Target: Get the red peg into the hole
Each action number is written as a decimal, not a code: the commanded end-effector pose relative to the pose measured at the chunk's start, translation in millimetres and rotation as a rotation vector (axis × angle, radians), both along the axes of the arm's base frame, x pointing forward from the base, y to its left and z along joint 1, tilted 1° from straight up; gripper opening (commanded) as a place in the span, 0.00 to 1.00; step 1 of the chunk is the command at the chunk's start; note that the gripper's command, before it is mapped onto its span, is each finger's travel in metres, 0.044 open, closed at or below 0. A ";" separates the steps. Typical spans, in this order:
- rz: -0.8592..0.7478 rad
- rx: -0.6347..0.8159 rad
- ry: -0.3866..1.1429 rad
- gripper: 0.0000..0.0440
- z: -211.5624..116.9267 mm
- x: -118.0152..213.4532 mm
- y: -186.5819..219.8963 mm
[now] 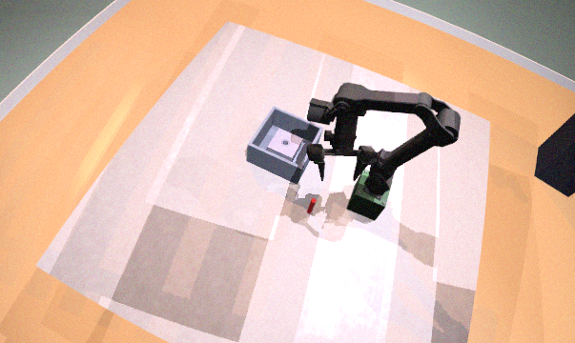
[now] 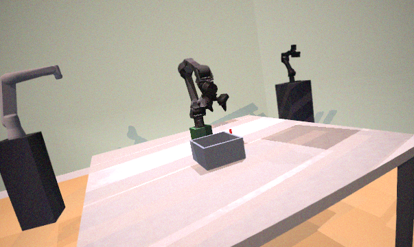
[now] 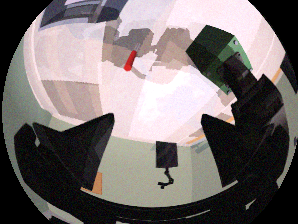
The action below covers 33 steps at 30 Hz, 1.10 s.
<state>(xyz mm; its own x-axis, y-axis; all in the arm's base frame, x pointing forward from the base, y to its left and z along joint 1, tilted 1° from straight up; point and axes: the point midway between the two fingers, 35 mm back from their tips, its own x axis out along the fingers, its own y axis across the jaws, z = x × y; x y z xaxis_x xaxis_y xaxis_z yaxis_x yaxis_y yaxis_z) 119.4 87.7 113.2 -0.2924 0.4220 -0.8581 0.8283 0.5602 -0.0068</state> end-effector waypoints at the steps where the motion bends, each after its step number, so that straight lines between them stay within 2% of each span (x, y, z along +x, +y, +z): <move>1: 0.025 -0.121 0.050 1.00 -7.9 -1.9 -1.4; 9: 0.099 -0.356 0.081 1.00 -26.8 -1.2 2.9; 16: 0.173 -0.486 0.038 1.00 -42.7 4.1 14.5; 23: 0.240 -0.539 -0.034 1.00 -58.1 12.5 30.1; 33: 0.319 -0.538 -0.129 1.00 -80.5 24.0 49.6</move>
<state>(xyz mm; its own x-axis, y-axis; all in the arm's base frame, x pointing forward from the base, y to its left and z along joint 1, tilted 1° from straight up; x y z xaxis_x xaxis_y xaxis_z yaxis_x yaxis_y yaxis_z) 140.5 133.6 39.7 -0.2350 -0.1600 -0.9587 0.6508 0.7068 -0.2774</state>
